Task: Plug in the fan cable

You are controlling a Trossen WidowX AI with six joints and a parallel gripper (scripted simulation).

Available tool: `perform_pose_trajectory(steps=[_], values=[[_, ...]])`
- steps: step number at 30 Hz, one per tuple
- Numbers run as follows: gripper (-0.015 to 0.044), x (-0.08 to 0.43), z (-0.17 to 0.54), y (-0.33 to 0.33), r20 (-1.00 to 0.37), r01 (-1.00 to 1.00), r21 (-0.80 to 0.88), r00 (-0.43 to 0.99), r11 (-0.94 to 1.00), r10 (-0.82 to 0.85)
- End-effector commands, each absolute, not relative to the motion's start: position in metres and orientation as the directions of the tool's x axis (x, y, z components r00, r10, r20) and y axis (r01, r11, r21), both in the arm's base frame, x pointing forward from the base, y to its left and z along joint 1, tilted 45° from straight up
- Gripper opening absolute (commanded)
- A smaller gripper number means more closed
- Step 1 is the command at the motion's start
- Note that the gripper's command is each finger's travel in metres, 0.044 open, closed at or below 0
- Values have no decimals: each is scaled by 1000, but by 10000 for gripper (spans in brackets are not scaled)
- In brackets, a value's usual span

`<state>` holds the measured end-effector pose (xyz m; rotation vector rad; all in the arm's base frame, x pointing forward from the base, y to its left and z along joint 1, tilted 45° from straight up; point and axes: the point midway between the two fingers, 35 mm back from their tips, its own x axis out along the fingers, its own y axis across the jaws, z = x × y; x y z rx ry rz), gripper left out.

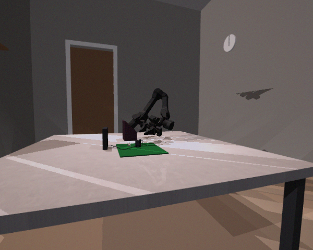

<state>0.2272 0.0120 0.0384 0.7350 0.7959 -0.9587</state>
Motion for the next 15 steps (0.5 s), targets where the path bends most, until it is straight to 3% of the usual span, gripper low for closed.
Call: perform_pose_trajectory(steps=[1,15], values=[[205,227,34,11,-877,904,129,295,408,-378],[205,220,18,7,-981,865,-10,88,502,-170]])
